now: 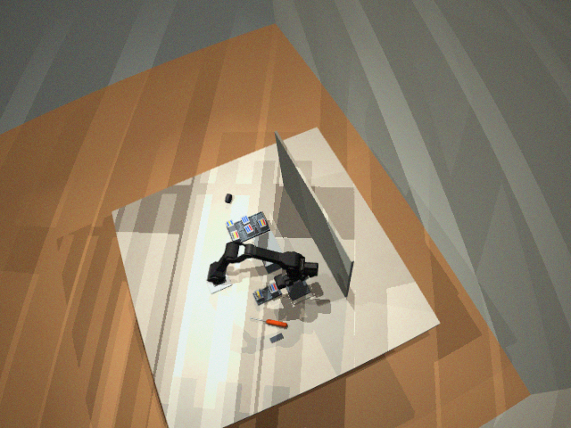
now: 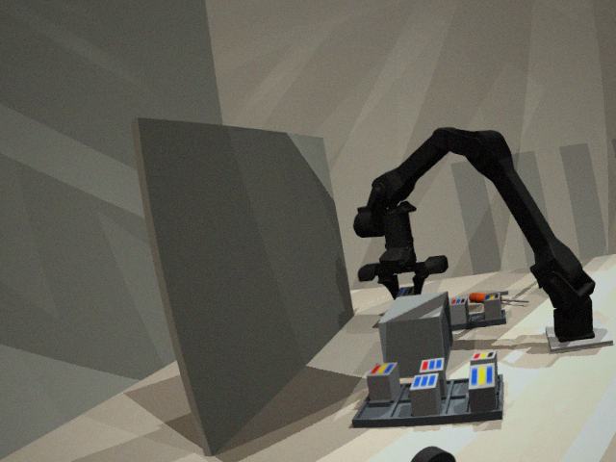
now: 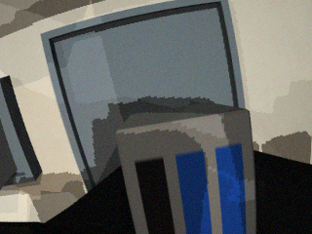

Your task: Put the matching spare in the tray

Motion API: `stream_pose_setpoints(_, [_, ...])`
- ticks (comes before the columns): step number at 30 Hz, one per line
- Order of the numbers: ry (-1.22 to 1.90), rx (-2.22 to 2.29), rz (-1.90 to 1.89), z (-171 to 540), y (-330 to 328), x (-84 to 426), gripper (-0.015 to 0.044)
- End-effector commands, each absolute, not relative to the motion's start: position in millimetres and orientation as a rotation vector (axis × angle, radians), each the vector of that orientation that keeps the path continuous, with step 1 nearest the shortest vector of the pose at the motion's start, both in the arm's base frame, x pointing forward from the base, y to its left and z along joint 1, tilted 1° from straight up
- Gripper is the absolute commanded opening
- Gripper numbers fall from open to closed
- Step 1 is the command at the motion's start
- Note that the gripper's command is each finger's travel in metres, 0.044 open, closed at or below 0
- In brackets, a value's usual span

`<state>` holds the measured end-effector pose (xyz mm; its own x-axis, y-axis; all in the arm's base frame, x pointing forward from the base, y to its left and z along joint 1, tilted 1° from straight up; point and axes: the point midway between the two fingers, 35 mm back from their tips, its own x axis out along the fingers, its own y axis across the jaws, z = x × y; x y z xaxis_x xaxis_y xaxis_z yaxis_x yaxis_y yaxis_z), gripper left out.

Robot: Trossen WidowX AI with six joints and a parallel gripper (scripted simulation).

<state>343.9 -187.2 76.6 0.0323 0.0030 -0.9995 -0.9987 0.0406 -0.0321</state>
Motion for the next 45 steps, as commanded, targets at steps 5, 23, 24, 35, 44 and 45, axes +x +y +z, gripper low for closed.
stream_pose_setpoints(5, [1.205,-1.194,1.16,71,-187,343,0.0])
stream_pose_setpoints(23, [1.206,-1.192,1.163,58,-186,340,0.0])
stream_pose_setpoints(24, [1.206,-1.191,1.163,57,-186,340,0.0])
stream_pose_setpoints(35, [1.203,-1.189,1.163,55,-185,340,0.0105])
stream_pose_setpoints(44, [1.203,-1.189,1.163,55,-185,340,0.0341])
stream_pose_setpoints(45, [1.203,-1.189,1.163,55,-185,340,0.0367])
